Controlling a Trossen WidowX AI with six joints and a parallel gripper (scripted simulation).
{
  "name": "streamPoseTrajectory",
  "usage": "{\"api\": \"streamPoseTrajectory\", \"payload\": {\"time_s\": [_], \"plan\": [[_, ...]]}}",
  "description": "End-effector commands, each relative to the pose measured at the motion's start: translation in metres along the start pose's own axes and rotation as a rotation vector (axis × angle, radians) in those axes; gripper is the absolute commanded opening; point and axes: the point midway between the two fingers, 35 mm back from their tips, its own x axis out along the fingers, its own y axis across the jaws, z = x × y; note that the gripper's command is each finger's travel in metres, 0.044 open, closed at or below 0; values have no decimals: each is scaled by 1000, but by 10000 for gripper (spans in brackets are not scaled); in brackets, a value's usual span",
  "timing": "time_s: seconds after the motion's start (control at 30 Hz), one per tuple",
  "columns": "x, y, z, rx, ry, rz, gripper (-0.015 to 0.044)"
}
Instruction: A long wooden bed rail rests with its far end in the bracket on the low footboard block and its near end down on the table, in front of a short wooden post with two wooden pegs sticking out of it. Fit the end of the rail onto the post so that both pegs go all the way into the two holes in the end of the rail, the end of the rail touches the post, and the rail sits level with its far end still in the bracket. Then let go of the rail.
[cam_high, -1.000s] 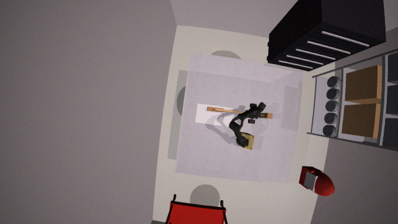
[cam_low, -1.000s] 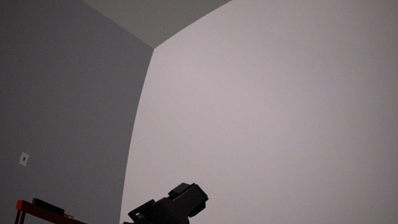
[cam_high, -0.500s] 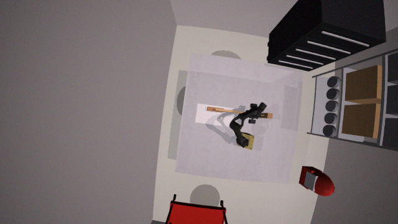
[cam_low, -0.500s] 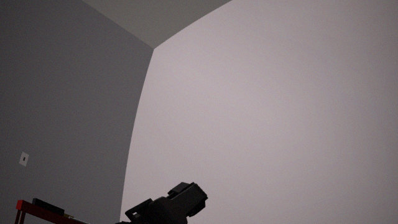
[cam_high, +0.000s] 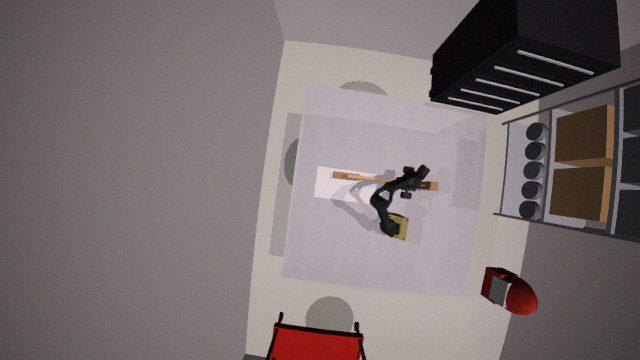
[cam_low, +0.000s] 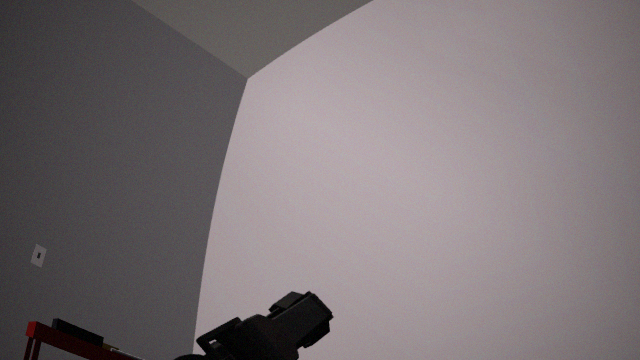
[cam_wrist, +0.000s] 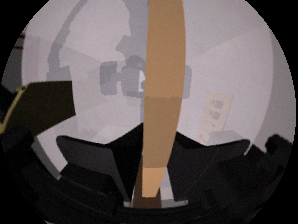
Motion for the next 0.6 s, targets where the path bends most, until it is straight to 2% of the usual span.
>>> {"api": "streamPoseTrajectory", "payload": {"time_s": [0.0,0.57], "plan": [[-2,0,-3,1,2,-7,0],[-2,0,-8,1,2,-7,0]]}}
